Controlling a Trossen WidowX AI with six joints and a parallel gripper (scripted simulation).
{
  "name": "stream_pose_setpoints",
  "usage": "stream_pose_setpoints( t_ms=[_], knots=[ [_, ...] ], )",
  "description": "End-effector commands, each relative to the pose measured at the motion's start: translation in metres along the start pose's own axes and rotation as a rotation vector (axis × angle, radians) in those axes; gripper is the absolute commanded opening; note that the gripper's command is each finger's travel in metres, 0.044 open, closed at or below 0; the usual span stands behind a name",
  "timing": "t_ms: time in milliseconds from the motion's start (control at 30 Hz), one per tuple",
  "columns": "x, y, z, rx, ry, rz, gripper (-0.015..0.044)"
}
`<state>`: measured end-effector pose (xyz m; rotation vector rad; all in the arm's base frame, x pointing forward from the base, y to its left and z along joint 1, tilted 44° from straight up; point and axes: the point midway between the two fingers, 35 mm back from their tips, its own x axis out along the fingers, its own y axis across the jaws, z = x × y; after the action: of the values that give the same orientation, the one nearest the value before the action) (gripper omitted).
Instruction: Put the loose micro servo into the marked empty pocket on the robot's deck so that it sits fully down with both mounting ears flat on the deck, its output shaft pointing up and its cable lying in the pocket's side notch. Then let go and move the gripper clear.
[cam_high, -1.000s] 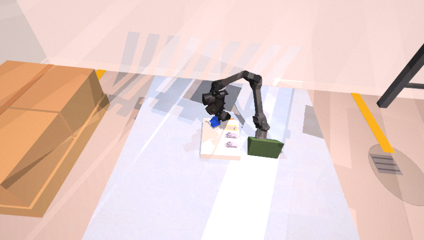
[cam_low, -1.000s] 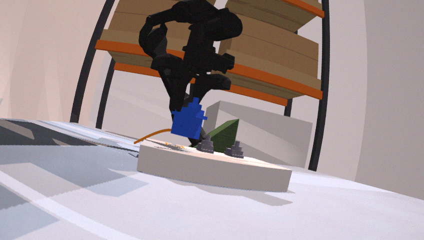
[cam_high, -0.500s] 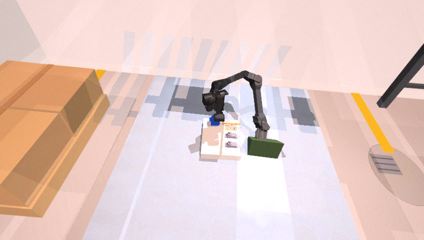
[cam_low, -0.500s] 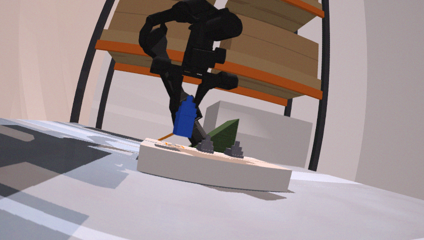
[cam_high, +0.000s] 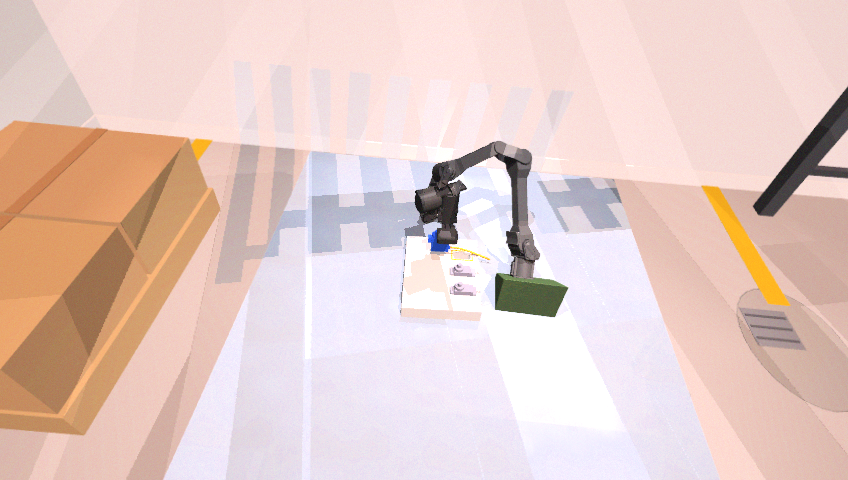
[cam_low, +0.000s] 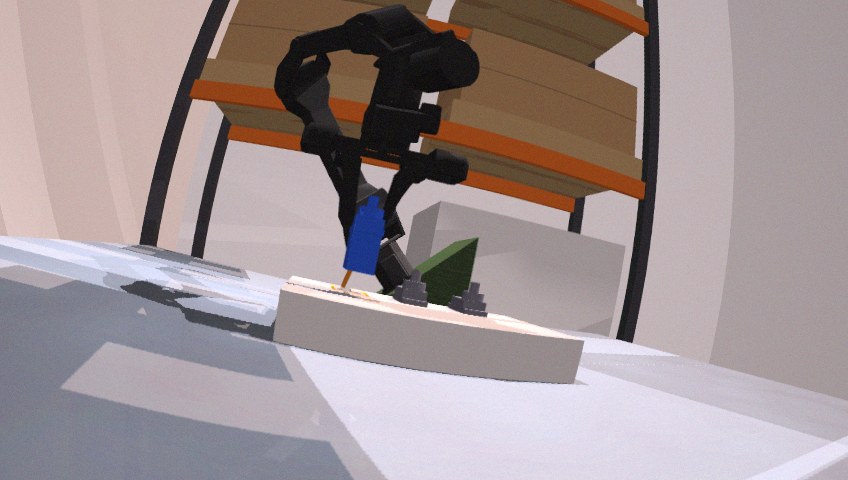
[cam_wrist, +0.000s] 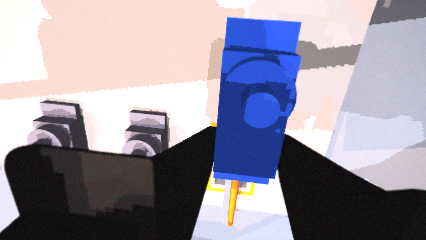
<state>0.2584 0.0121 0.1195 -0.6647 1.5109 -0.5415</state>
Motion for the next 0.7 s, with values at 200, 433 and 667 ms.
stream_pose_setpoints(
  t_ms=[200, 433, 667],
  knots=[
    [-0.003, 0.001, -0.046, 0.003, -0.006, 0.008, 0.0000],
    [-0.002, 0.001, -0.078, 0.001, -0.005, 0.007, 0.0000],
    [0.003, 0.001, -0.078, 0.001, -0.005, 0.008, 0.0000]
  ],
)
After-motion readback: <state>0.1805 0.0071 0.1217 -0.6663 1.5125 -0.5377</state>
